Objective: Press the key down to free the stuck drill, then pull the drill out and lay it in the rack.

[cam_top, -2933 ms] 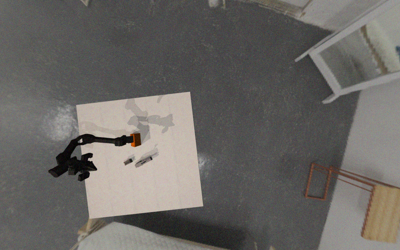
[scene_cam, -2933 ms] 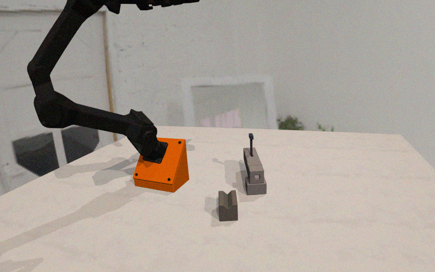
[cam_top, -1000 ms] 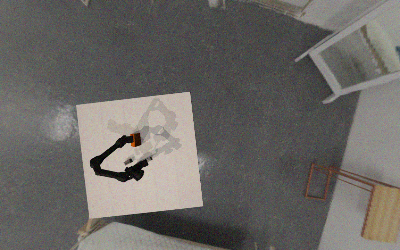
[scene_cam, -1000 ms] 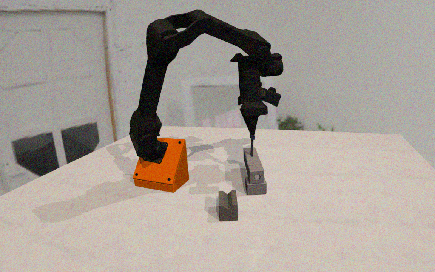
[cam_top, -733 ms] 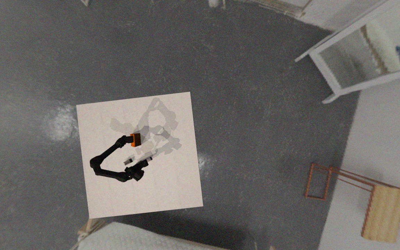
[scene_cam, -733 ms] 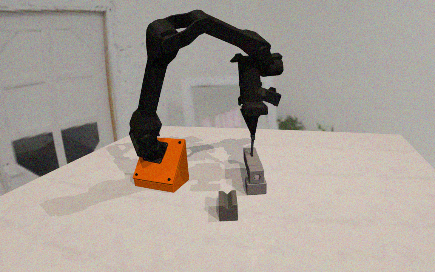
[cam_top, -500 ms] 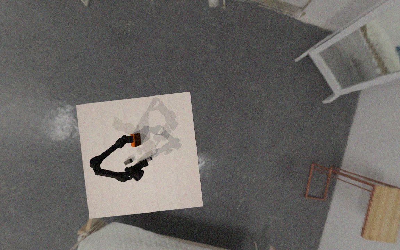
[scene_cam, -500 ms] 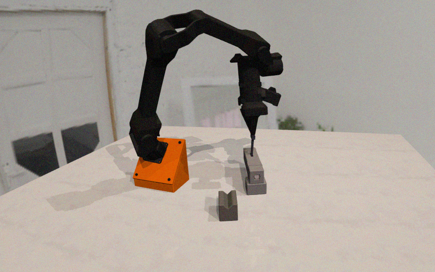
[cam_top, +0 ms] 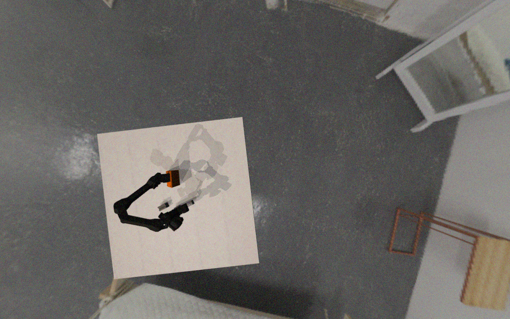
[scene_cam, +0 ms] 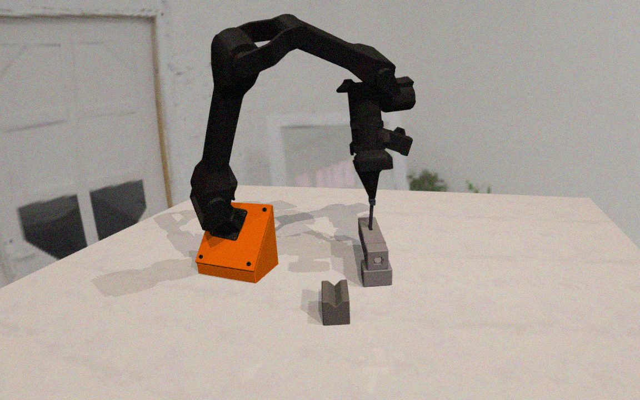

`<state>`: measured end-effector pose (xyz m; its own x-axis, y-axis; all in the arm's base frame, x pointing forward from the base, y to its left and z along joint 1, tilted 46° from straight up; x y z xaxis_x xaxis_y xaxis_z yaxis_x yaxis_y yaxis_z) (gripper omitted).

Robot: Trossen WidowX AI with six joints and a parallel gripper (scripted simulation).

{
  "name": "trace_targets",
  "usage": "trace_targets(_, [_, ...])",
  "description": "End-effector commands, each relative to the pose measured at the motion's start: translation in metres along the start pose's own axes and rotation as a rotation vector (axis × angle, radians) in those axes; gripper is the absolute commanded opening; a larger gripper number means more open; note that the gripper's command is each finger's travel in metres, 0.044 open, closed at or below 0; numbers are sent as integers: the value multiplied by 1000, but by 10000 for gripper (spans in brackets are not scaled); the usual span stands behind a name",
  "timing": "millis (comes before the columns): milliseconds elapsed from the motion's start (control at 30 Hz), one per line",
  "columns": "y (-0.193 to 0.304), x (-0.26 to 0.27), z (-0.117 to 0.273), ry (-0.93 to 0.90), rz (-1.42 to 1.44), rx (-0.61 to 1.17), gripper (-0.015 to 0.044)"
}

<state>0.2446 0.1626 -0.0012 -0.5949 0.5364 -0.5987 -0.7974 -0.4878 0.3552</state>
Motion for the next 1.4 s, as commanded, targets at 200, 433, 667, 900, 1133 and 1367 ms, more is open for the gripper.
trace_targets(200, [6,-1,-16,3,7,40,0])
trace_targets(433, [7,-2,-19,3,7,40,0])
trace_targets(667, [7,-2,-21,3,7,40,0])
trace_targets(900, [7,-3,-24,3,7,40,0])
trace_targets(1133, [7,-3,-28,3,7,40,0])
trace_targets(1367, [7,-4,-32,4,7,40,0])
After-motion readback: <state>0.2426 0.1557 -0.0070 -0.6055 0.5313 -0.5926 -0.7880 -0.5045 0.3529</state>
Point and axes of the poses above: the point midway between the two fingers, 35 mm back from their tips, its own z axis back along the fingers, its own x axis across the jaws, y = z × x, the point moved 3 cm from there along z, back along the fingers, and after that the axes turned 13 degrees about z, right-handed, at the moved point
